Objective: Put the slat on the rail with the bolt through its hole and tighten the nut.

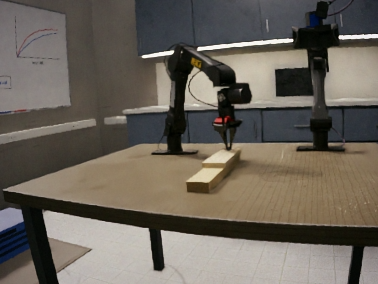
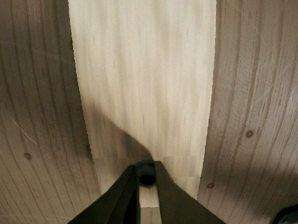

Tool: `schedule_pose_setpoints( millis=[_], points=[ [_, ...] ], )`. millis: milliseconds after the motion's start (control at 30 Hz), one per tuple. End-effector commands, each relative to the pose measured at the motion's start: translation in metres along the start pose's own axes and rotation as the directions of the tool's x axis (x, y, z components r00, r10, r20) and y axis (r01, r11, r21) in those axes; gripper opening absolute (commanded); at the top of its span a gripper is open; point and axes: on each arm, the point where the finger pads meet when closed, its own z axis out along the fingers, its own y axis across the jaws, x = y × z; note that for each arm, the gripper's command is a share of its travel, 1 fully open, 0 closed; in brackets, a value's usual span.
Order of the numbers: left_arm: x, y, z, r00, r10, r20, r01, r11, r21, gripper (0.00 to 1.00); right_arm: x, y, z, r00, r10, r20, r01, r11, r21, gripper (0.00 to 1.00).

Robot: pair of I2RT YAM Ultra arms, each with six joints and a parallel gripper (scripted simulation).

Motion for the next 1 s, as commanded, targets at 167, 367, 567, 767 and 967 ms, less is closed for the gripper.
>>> schedule_pose_setpoints(
  millis=[167, 367, 567, 767, 967],
  points=[
    [-0.0046, 0.0000, -0.0010, 1.000, 0.000, 0.012, 0.000, 1.000, 0.000, 1.00, -0.0015, 0.0020, 0.0073, 1.000, 0.000, 0.001, 0.000, 1.000, 0.000, 0.12],
    [-0.0046, 0.0000, -0.0010, 1.000, 0.000, 0.012, 0.000, 1.000, 0.000, 1.00, -0.0015, 0.0020, 0.0080, 1.000, 0.000, 0.000, 0.000, 1.000, 0.000, 0.12],
    [-0.0046, 0.0000, -0.0010, 1.000, 0.000, 0.012, 0.000, 1.000, 0.000, 1.00, -0.0014, 0.0017, 0.0098, 1.000, 0.027, -0.001, -0.027, 1.000, 0.003, 0.12],
    [-0.0046, 0.0000, -0.0010, 1.000, 0.000, 0.012, 0.000, 1.000, 0.000, 1.00, -0.0013, 0.0011, 0.0115, 0.983, 0.181, -0.004, -0.181, 0.983, 0.012, 0.12],
    [-0.0046, 0.0000, -0.0010, 1.000, 0.000, 0.012, 0.000, 1.000, 0.000, 1.00, -0.0013, 0.0011, 0.0115, 0.914, 0.406, -0.001, -0.406, 0.914, 0.015, 0.12]
  ],
)
